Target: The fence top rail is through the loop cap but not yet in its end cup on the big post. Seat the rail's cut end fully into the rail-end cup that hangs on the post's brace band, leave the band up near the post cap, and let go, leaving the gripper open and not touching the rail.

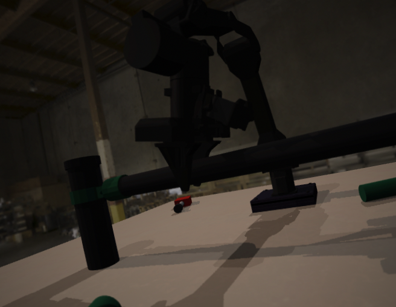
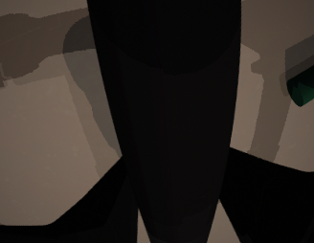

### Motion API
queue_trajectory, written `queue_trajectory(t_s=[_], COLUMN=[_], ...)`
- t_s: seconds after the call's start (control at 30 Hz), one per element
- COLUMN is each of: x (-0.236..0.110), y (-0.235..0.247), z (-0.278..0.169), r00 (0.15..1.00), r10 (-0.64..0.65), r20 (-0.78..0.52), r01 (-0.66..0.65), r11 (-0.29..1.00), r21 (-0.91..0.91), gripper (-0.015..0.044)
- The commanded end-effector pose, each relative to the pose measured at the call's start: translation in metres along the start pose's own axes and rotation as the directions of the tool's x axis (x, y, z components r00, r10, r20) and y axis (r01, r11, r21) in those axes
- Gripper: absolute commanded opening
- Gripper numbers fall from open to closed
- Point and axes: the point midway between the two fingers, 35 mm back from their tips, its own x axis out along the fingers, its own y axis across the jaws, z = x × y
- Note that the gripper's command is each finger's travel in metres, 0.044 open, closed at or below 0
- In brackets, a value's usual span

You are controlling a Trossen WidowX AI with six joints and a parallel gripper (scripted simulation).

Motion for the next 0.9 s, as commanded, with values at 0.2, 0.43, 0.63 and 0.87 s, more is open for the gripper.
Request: queue_trajectory(t_s=[0.2,0.43,0.63,0.87], x=[0.0000,0.0004,0.0010,0.0015], y=[0.0000,0.0000,-0.0001,-0.0001], z=[0.0001,-0.0021,-0.0051,-0.0087], r00=[1.000,1.000,1.000,1.000], r10=[0.000,0.000,0.000,0.000], r20=[0.000,0.000,0.000,-0.001], r01=[0.000,0.000,0.000,0.000], r11=[1.000,1.000,1.000,1.000], r21=[0.000,0.000,0.000,0.000], gripper=[0.0000,0.0000,0.0000,0.0000])
